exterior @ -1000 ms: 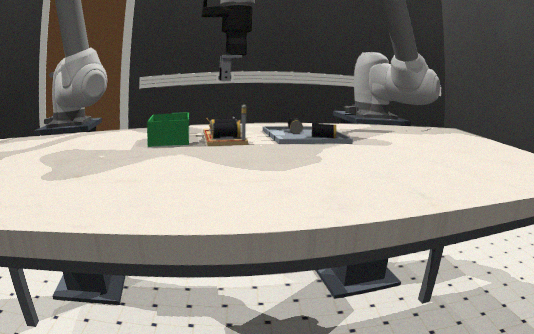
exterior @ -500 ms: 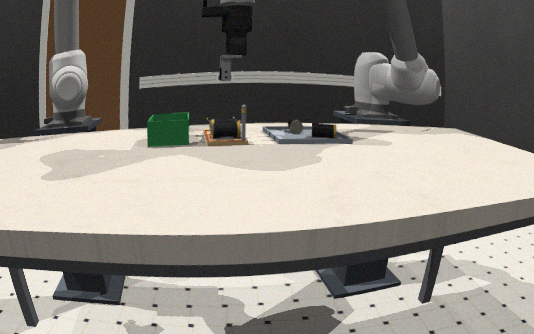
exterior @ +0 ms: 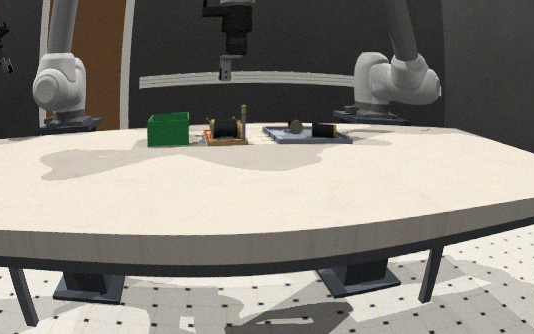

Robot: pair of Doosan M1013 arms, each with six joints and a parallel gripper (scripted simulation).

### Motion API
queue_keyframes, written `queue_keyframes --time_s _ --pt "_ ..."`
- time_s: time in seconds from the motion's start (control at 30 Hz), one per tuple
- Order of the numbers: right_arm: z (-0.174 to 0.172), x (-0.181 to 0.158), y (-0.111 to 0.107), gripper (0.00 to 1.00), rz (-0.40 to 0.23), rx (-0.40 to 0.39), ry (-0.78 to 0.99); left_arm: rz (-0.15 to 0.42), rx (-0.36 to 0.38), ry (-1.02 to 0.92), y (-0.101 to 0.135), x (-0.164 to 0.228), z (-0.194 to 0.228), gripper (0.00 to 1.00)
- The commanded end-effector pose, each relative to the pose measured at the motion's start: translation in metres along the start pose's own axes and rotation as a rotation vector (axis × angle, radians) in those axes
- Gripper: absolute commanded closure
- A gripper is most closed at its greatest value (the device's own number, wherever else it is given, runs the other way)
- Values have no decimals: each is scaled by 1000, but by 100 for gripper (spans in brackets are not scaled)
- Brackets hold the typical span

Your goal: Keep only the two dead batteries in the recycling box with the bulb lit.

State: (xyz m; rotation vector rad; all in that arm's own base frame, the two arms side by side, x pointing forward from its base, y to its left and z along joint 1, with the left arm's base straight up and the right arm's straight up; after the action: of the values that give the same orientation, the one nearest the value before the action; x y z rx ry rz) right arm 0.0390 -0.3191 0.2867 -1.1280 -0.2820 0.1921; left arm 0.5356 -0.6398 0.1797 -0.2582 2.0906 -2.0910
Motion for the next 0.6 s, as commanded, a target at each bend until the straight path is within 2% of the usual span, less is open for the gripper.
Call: queue_keyframes --time_s 0.0,0.23,0.27,0.57 --pt "8 -4 3 0 -10 1 38 1 2 0 -1 0 0 0" --pt "10 -5 3 0 -13 2 48 1 2 0 -1 0 0 0" --pt "10 -5 3 0 -13 2 48 1 2 0 -1 0 0 10" --pt "10 -5 3 0 -13 2 48 0 2 0 -2 0 0 10"
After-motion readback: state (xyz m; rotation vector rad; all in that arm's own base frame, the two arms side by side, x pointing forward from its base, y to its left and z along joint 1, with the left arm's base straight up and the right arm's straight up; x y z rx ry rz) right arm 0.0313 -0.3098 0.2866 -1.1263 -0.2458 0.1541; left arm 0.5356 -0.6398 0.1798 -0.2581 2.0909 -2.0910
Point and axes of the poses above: on each arm, the point where the finger pads meet when closed, its own y axis out along the fingers, its own x axis across the jaws, z = x × y, the point moved 2 cm from there along -y, back along the fingers, and after that the axes turned 13 degrees about -y, right-handed, at the moved point
